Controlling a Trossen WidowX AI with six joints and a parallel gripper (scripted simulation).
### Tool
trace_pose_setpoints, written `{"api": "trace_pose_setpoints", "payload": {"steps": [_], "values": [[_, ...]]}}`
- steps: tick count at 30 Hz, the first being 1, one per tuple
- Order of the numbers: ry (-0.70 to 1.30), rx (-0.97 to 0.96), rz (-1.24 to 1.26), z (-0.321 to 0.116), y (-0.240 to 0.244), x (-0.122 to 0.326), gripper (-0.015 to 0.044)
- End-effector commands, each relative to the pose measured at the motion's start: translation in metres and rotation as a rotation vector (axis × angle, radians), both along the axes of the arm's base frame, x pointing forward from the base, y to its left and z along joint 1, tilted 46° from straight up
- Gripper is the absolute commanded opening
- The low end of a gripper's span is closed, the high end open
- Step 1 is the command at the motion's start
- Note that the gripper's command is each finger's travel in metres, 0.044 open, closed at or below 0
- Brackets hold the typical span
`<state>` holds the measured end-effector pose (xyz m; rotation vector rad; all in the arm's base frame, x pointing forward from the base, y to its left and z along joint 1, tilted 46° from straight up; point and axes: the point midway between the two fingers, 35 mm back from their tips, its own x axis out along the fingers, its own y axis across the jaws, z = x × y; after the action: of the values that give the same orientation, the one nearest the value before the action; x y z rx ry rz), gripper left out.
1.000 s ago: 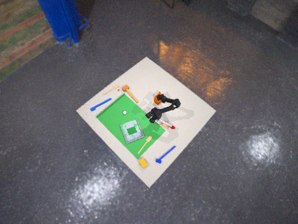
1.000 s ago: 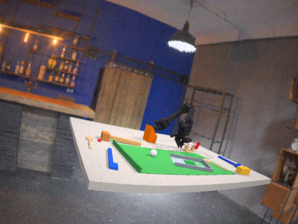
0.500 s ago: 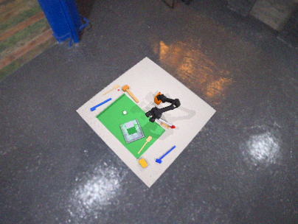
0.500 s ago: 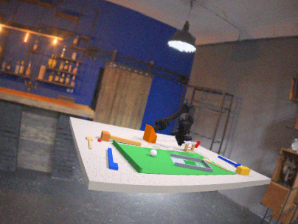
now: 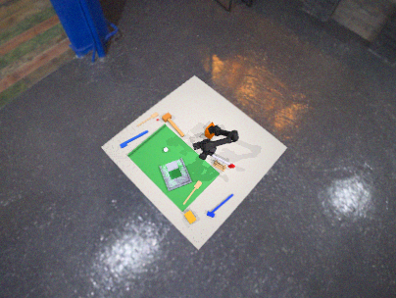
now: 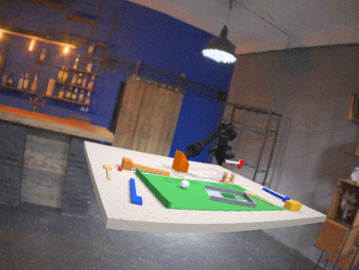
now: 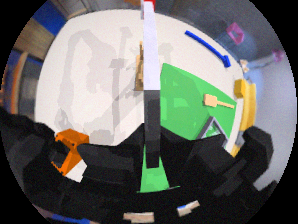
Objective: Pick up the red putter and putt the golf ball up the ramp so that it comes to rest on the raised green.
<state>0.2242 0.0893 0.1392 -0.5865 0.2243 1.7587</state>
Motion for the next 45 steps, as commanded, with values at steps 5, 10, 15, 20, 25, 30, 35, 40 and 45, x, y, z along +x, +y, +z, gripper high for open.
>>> {"api": "trace_pose_setpoints", "payload": {"steps": [5, 10, 15, 20, 25, 30, 35, 40, 45], "values": [[0.085, -0.033, -0.064, -0.006, -0.013, 0.006, 0.0000], [0.255, -0.098, -0.192, -0.023, -0.035, 0.017, 0.0000], [0.418, -0.152, -0.329, -0.040, -0.058, 0.025, 0.0000], [0.581, -0.201, -0.468, -0.058, -0.081, 0.030, 0.0000], [0.748, -0.246, -0.606, -0.076, -0.105, 0.033, 0.0000], [0.915, -0.285, -0.746, -0.095, -0.129, 0.032, 0.0000], [1.086, -0.325, -0.880, -0.114, -0.152, 0.029, 0.0000], [1.258, -0.361, -1.014, -0.135, -0.174, 0.023, 0.0000], [1.430, -0.393, -1.148, -0.155, -0.195, 0.014, 0.0000]]}}
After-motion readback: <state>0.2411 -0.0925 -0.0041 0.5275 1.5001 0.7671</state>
